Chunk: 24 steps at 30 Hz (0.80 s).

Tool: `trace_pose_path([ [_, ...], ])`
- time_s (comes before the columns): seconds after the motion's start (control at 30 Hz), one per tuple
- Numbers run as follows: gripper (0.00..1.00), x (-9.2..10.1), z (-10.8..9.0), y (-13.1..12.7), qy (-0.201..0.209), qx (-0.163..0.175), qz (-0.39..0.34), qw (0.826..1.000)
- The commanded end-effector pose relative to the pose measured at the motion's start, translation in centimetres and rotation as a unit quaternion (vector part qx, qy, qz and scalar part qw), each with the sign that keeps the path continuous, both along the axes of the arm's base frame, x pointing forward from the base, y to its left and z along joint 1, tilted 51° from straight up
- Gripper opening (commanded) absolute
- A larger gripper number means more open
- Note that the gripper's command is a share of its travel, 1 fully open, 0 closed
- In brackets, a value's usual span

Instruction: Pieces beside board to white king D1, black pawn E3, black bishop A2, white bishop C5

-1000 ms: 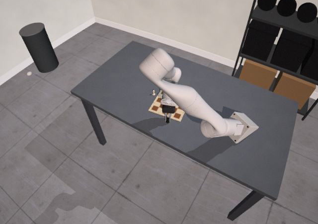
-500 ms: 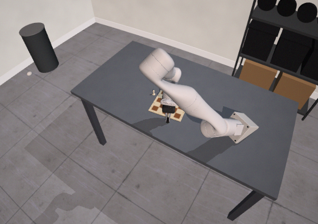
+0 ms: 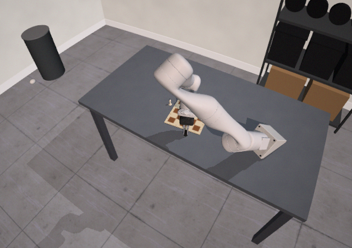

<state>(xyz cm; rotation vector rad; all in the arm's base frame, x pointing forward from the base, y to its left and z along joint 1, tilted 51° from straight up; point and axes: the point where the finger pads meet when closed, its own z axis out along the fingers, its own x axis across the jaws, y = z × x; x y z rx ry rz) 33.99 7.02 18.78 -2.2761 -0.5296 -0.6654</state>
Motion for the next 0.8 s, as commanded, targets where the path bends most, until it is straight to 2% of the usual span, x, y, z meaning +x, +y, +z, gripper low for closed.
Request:
trace_pose_path([
  [0.0,0.0,0.1,0.0,0.1,-0.003,-0.001,0.001,1.0],
  [0.27,0.0,-0.3,0.6,-0.6,-0.003,-0.001,0.001,1.0],
  [0.57,0.0,-1.8,4.2,-4.8,-0.005,-0.003,0.003,1.0],
  [0.63,0.0,-1.8,4.2,-4.8,-0.005,-0.003,0.003,1.0],
  [0.77,0.0,-2.6,5.6,-6.3,-0.004,-0.001,0.003,1.0],
])
